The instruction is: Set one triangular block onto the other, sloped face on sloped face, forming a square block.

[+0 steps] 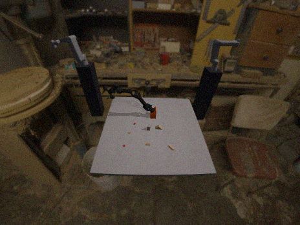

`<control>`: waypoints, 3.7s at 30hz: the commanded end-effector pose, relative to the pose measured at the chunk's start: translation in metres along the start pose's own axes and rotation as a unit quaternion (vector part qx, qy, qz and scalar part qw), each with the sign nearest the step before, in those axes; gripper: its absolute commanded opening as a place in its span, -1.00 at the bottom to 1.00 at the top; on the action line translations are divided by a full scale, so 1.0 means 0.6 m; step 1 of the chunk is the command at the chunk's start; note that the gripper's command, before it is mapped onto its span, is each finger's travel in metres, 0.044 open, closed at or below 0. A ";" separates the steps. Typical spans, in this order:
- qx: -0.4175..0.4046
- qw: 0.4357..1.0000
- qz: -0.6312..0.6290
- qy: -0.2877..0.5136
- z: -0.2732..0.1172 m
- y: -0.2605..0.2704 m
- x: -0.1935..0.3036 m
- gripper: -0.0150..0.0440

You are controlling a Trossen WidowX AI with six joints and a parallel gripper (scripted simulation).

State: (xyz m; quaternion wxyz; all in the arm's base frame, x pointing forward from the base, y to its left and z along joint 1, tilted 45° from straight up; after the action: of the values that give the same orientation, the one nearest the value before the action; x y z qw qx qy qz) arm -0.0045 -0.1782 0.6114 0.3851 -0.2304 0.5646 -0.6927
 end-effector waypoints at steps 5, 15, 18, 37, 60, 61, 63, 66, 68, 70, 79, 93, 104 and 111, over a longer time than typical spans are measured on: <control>0.022 0.998 0.057 -0.026 0.027 0.023 0.030 1.00; 0.021 0.976 0.202 -0.076 0.128 0.132 0.065 1.00; 0.012 0.971 0.225 -0.081 0.148 0.158 0.064 1.00; -0.241 0.898 0.368 -0.021 0.284 0.539 -0.055 1.00; -0.716 0.696 -0.007 -0.058 -0.017 0.925 -0.321 1.00; -0.730 0.678 -0.040 -0.070 -0.041 0.932 -0.325 1.00; -0.753 0.642 -0.106 -0.094 -0.084 0.943 -0.327 1.00; -0.760 0.628 -0.130 -0.103 -0.099 0.947 -0.327 1.00; -0.760 0.628 -0.130 -0.103 -0.099 0.947 -0.327 1.00; -0.760 0.628 -0.130 -0.103 -0.099 0.947 -0.327 1.00; -0.758 0.629 -0.140 -0.099 -0.103 0.991 -0.323 1.00; -0.760 0.628 -0.130 -0.102 -0.139 1.110 -0.311 1.00; -0.759 0.629 -0.132 -0.104 -0.134 1.108 -0.313 0.64; -0.759 0.629 -0.132 -0.104 -0.134 1.108 -0.313 0.09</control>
State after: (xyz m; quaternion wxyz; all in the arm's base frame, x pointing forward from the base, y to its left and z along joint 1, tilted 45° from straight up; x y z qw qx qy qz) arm 0.2284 -0.0242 -0.0256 0.0344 -0.5837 0.8105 -0.0342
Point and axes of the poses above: the point midway between the two fingers, 35 mm back from their tips, its own z axis out along the fingers, its own y axis across the jaws, x = y × z, the point moved 5 cm from there along -z, back along the fingers, and after that the axes turned 10 degrees about z, right-handed, at the moved point
